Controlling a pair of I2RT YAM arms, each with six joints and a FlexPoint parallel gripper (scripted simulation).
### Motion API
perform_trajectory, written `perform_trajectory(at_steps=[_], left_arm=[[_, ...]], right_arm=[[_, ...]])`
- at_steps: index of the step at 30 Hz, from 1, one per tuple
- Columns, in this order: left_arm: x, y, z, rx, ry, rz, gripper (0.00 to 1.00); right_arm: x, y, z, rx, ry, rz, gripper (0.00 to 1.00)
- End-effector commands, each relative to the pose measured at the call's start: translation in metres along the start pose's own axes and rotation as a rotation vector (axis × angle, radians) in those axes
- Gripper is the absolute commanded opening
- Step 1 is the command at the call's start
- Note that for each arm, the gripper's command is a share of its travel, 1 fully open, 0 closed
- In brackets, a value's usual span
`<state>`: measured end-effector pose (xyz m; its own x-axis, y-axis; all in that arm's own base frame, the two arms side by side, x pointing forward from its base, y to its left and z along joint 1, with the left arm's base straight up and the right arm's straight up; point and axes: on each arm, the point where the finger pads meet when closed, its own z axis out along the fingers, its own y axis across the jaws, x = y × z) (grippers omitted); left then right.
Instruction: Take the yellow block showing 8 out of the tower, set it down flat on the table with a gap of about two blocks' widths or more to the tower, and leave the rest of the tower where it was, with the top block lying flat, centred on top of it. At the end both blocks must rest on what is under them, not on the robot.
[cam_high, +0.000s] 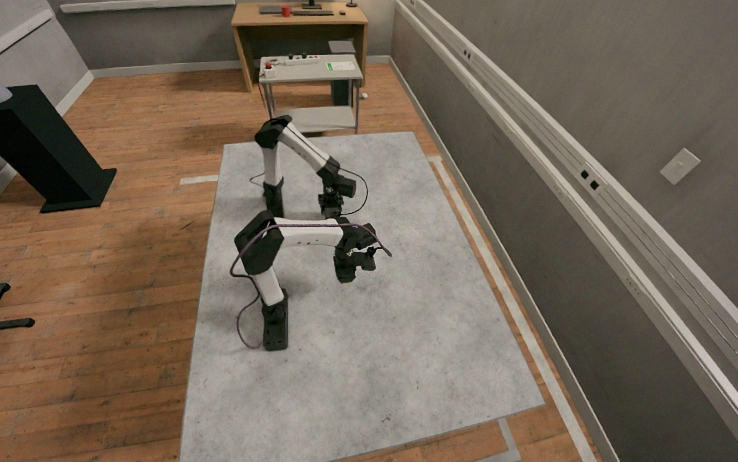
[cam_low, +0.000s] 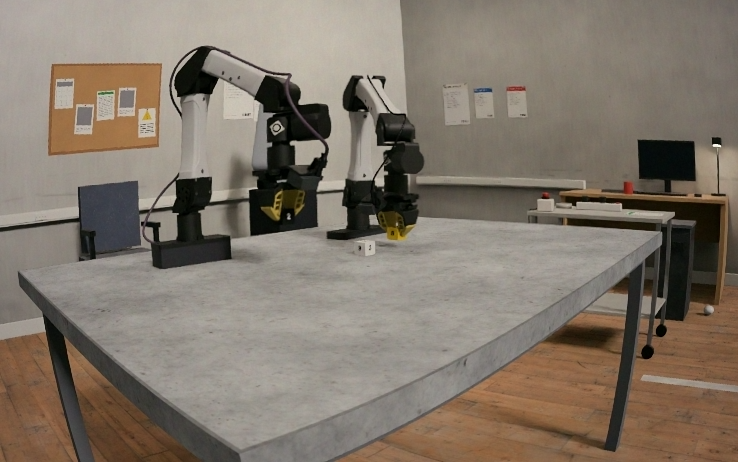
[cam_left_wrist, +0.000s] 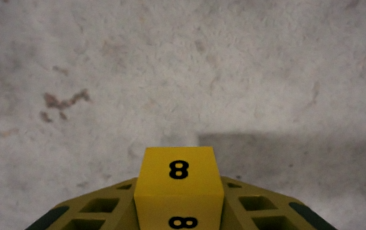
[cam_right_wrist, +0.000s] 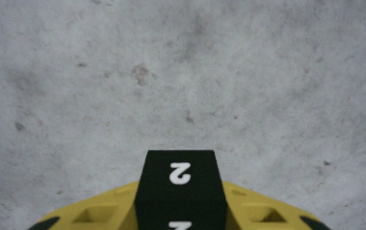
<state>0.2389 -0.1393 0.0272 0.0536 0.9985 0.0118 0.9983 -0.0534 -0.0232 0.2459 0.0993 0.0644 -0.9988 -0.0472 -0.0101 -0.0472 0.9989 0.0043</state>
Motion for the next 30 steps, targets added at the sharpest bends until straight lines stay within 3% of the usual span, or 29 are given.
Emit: perform_trajectory(at_steps=[1,7,18,19,28,29,30], left_arm=[[-0.002,0.001,0.012,0.004,-0.004,0.014,0.32],[-0.003,0.001,0.028,0.003,-0.005,0.021,0.32],[-0.007,0.008,0.022,-0.020,-0.017,0.004,0.32],[-0.007,0.010,0.019,-0.033,-0.022,0.001,1.00],[-0.008,0.011,0.019,-0.025,-0.021,-0.004,1.00],[-0.011,0.017,-0.005,-0.074,-0.046,-0.004,1.00],[-0.010,0.014,-0.006,-0.066,-0.042,-0.004,1.00]], right_arm=[[0.007,0.000,-0.003,-0.007,-0.001,0.000,0.32],[0.007,0.000,-0.003,-0.007,-0.001,0.000,0.32],[0.007,0.000,-0.003,-0.007,-0.001,0.000,0.32],[0.007,0.000,-0.003,-0.007,-0.001,0.000,0.32],[0.007,0.000,-0.003,-0.007,-0.001,0.000,0.32],[0.007,0.000,-0.003,-0.007,-0.001,0.000,0.32],[0.007,0.000,-0.003,-0.007,-0.001,0.000,0.32]])
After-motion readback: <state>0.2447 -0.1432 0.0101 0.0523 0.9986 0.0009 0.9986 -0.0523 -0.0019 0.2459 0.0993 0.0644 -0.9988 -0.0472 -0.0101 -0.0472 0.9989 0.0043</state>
